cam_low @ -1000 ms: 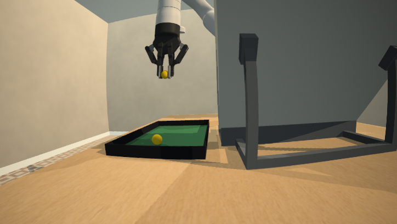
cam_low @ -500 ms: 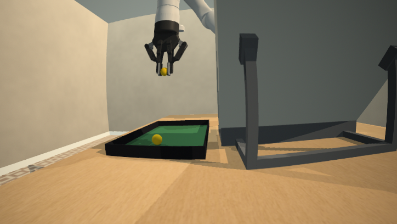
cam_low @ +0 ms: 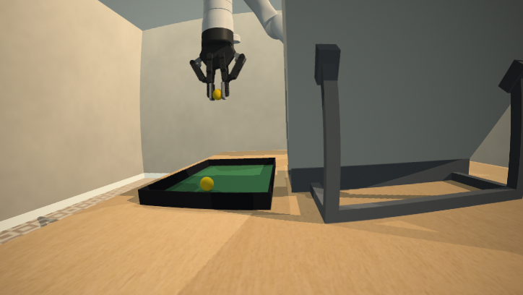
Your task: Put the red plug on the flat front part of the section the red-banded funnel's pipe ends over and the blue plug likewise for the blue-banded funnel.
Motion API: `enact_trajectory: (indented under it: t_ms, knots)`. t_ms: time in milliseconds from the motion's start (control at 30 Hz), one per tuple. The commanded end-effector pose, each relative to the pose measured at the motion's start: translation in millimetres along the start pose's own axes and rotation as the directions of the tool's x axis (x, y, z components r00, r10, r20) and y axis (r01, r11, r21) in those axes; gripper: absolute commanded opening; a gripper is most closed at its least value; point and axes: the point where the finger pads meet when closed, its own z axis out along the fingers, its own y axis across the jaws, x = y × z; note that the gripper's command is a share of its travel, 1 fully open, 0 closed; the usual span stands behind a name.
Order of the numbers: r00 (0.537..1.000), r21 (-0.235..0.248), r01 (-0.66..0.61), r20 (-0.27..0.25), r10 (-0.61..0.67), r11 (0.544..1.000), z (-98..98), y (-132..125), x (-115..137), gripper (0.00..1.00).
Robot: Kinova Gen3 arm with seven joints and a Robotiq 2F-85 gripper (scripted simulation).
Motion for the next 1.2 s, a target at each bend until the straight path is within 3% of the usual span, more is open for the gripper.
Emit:
enact_trajectory:
  t_ms: [0,67,100,233,400,633,667,767,900,1167]
  knots:
    - [1.000,0.000,0.002,0.003,-0.002,1.000,-0.7,0.6,-1.2,0.00]
    - [1.000,0.000,0.002,0.003,-0.002,1.000,-0.7,0.6,-1.2,0.00]
    - [1.000,0.000,0.001,0.001,-0.001,1.000,-38.4,55.7,-21.1,0.00]
    - [1.000,0.000,0.001,0.001,-0.001,1.000,-46.6,68.3,-25.3,0.00]
    - [1.000,0.000,0.001,0.001,-0.001,1.000,-79.5,116.2,-42.9,0.00]
    - [1.000,0.000,0.001,0.001,-0.001,1.000,-81.5,118.7,-44.0,0.00]
    - [0.999,-0.040,0.015,0.032,-0.014,0.999,-116.9,175.6,-62.0,0.00]
    - [0.999,-0.040,0.015,0.032,-0.014,0.999,-125.3,187.0,-67.5,0.00]
    - [0.999,-0.040,0.015,0.032,-0.014,0.999,-154.4,229.0,-82.3,0.00]
    - [0.999,-0.040,0.015,0.032,-0.014,0.999,-155.1,229.9,-82.6,0.00]
